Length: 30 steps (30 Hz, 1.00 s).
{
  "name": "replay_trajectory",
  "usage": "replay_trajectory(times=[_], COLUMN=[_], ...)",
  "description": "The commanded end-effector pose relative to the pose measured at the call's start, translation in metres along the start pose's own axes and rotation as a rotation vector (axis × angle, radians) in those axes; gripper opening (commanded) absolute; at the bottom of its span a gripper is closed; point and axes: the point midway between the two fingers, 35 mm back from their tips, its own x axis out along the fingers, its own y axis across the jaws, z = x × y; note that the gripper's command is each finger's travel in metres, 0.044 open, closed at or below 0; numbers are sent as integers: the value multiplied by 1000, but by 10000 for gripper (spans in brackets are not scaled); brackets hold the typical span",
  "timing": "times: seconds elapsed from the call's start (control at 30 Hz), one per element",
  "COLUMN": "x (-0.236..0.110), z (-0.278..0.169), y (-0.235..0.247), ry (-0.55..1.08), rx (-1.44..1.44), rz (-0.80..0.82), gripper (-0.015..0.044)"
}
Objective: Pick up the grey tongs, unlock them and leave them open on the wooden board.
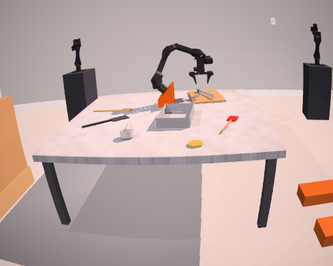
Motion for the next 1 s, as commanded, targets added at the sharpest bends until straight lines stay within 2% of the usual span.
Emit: replay_trajectory(times=[0.0, 0.23, 0.37, 0.57, 0.97], x=[-26, -64, -68, -112, -112], z=[37, 89, 90, 90, 90], y=[2, 20, 20, 13, 13], ry=[-4, -8, -9, -18, -18], rx=[-1, -1, -3, -32, -32], rz=[-2, 4, -2, -109, -109], gripper=[440, 440, 440, 440, 440])
